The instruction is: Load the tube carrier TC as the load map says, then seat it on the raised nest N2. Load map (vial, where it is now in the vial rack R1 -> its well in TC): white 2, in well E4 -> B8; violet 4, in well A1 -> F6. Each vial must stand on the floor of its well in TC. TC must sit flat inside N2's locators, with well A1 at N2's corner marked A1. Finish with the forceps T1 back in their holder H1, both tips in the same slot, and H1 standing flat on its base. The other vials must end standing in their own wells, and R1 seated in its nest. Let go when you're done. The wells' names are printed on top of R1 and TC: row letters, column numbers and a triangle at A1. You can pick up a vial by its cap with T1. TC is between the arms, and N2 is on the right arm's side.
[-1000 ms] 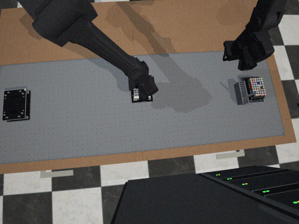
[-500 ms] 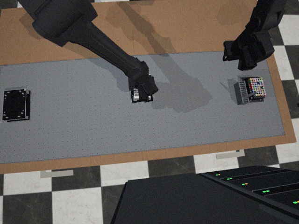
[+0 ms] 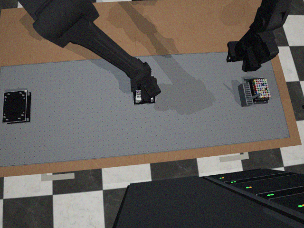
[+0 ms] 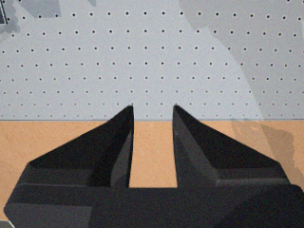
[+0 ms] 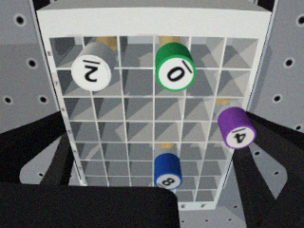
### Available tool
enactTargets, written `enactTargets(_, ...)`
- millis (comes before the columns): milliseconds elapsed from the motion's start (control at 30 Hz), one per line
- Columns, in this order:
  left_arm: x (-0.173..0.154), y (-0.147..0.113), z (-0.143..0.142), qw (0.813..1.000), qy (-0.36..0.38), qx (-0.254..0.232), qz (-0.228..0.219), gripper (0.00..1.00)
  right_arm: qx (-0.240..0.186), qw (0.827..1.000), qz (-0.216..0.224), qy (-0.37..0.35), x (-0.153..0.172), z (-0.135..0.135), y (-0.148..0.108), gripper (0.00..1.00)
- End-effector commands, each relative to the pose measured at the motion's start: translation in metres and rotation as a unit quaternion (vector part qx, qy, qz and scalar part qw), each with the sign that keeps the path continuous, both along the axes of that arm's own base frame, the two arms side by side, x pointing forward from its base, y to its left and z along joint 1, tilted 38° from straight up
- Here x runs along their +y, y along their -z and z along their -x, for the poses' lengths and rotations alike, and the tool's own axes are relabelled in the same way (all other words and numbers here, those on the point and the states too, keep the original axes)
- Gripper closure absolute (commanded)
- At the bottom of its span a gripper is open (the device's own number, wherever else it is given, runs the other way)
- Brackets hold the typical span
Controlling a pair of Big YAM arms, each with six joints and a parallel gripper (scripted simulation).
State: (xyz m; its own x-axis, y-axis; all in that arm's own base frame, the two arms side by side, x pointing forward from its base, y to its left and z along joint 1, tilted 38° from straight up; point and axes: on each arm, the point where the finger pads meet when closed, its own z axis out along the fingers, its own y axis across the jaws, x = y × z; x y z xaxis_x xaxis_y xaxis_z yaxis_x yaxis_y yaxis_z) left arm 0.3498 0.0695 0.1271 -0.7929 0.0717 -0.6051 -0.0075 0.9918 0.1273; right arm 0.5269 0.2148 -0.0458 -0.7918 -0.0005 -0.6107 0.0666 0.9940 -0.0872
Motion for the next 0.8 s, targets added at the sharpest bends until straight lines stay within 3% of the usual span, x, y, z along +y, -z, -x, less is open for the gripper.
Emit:
enactTargets(0, 0.0, -0.01, -0.005, 1.0, -0.002, -0.01, -0.001, 0.75, -0.006, 1.0, -0.003, -0.002, 0.003, -0.002, -0.005, 1.0)
enactTargets(767, 0.0, -0.01, -0.005, 1.0, -0.002, -0.01, -0.001, 0.75, -0.006, 1.0, -0.006, -0.005, 0.01, 0.013, -0.017, 1.0)
